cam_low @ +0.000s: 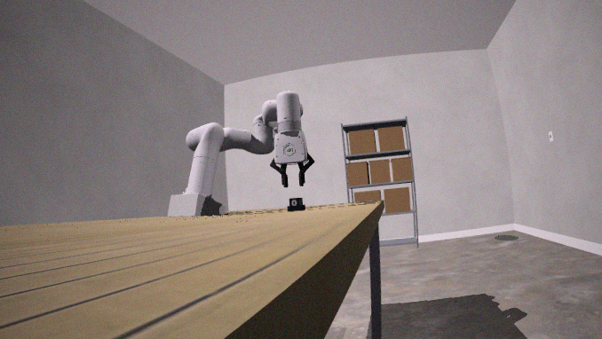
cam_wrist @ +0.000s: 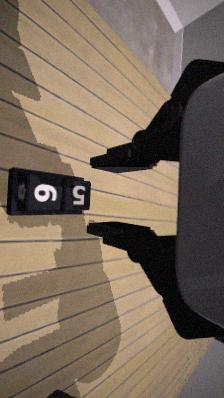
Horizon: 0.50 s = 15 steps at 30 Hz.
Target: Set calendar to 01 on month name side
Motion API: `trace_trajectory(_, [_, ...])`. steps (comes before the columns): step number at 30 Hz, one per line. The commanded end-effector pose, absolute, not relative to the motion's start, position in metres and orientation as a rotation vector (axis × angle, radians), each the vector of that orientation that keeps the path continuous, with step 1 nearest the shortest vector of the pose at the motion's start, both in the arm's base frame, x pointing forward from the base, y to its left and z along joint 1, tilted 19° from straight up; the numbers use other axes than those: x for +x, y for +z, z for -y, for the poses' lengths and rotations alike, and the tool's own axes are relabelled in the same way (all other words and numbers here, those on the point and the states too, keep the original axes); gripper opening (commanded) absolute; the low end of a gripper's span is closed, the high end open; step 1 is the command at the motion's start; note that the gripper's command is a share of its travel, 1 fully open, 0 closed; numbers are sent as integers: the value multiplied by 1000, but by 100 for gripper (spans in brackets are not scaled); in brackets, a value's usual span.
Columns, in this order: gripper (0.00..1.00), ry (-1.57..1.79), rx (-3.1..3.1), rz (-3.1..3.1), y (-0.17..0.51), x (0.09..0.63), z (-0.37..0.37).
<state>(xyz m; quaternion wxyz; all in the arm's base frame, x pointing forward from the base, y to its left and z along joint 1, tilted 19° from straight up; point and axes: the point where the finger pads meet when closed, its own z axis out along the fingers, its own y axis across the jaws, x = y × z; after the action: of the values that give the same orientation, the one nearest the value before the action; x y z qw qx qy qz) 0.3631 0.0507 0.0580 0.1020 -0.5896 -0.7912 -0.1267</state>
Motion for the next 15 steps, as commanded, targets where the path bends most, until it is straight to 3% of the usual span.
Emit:
trace_trajectory(1, [47,-377,-1743,2337,52,364,-53])
trace_trajectory(15, [47,-377,-1743,2337,37,364,-58])
